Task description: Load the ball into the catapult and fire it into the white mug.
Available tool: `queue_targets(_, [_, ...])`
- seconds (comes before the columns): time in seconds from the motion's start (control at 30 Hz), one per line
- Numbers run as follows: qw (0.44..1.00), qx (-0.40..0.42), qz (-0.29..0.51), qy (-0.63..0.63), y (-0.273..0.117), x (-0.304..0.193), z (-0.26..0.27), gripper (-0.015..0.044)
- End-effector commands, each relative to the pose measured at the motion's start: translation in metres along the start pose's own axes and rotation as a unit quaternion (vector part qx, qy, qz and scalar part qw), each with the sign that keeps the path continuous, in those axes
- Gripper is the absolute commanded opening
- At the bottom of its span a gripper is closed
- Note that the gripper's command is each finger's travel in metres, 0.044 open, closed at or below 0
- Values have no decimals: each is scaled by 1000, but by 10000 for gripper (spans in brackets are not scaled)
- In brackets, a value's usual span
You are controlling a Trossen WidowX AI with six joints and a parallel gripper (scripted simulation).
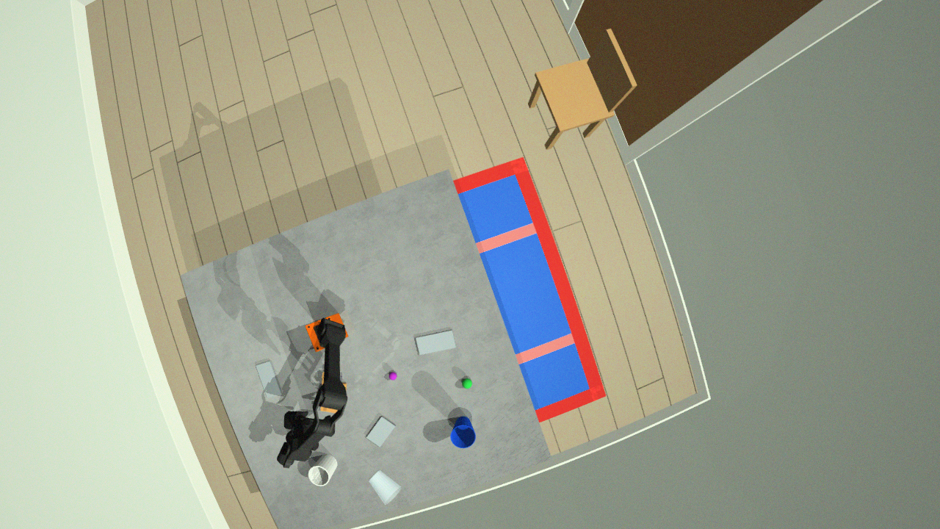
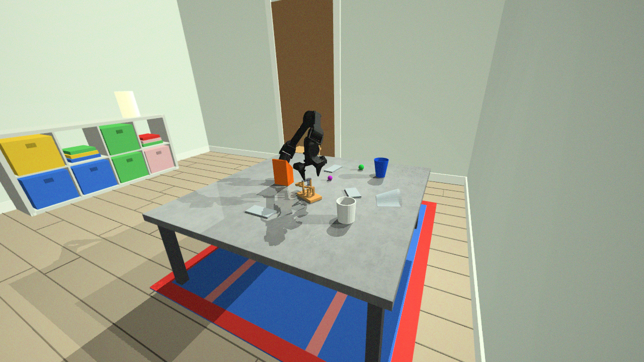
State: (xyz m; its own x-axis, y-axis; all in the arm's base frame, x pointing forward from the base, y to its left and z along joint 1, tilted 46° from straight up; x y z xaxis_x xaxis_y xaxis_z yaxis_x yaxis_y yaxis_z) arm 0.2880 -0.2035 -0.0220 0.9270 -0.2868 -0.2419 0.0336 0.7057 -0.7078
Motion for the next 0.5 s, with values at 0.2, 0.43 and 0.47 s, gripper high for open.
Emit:
queue_targets(0.2, [1000, -9, -2, -16, -23, 1, 29, 361])
queue_targets(0.43, [994, -28, -11, -101, 13, -24, 160, 300])
queue_targets(0.47, [993, -27, -11, -114, 18, -32, 175, 300])
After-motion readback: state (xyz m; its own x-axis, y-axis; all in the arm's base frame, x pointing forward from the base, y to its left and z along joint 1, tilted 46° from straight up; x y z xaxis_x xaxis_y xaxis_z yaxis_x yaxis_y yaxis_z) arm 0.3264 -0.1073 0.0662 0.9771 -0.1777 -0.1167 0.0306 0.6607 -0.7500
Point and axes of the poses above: the point midway between the two fingers, 35 mm back from their tips, its own y axis out along the fingers, its own z axis across the jaws, x = y × z, the point moved 9 cm from there along -y, back along the fingers, and after that the axes turned 6 degrees about -y, right-handed, at the moved point
